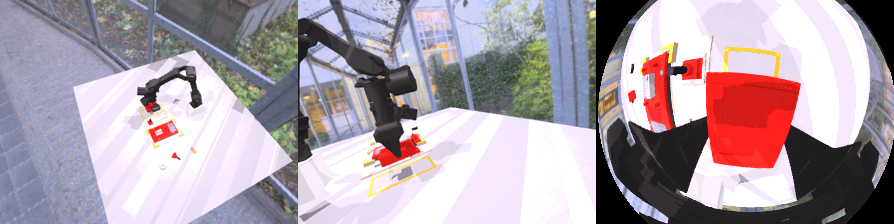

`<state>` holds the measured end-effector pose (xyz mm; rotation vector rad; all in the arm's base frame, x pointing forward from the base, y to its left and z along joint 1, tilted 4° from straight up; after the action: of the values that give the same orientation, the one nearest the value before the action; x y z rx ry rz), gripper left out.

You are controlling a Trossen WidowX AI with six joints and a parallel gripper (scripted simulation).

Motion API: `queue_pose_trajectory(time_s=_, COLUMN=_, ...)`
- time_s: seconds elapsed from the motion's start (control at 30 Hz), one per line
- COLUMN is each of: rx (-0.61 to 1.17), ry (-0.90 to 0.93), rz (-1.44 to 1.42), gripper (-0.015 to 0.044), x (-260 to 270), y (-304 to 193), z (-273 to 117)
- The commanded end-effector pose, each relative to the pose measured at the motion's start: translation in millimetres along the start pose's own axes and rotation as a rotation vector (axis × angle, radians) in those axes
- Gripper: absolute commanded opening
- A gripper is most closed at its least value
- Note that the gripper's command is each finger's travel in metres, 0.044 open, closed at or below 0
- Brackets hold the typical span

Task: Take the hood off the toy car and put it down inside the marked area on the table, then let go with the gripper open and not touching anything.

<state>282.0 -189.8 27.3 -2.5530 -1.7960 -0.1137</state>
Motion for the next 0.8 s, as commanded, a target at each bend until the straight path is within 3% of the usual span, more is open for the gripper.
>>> queue_pose_trajectory(time_s=0.0, rx=0.011, ry=0.001, rz=0.002, gripper=0.0, x=0.5, y=-3.2, z=6.0)
queue_pose_trajectory(time_s=0.77, rx=0.011, ry=0.001, rz=0.002, gripper=0.0, x=0.8, y=-4.6, z=26.7)
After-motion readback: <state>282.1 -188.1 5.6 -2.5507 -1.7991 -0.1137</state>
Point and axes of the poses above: the point midway between the two fingers, 35 mm back from their tips, its own z axis out along the fingers, its own x axis across the jaws, y = z × x, the point moved 3 cm from there along -z, back along the fingers, and after that the axes turned 10 degrees about z, right-handed, at the moved point
